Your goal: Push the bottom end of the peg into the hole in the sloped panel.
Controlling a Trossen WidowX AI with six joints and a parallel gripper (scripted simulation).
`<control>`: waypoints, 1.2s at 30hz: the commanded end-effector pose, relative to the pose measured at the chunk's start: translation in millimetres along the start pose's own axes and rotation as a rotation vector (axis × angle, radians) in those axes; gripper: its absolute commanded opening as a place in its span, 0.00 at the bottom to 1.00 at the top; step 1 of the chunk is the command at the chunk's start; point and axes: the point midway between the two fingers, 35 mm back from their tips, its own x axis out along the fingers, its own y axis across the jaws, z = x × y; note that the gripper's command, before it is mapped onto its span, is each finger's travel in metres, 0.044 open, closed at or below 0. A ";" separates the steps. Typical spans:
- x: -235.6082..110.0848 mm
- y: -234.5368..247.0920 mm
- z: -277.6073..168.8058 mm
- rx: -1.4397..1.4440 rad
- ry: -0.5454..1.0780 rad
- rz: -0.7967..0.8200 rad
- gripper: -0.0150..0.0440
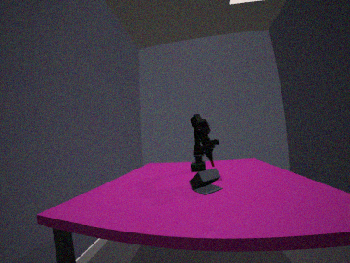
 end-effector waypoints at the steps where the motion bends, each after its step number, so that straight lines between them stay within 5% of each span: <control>1: -2.5 -5.8 -2.9 0.033 -0.021 -0.012 0.25; 36: -21.4 -42.5 -31.0 0.243 -0.154 -0.088 0.25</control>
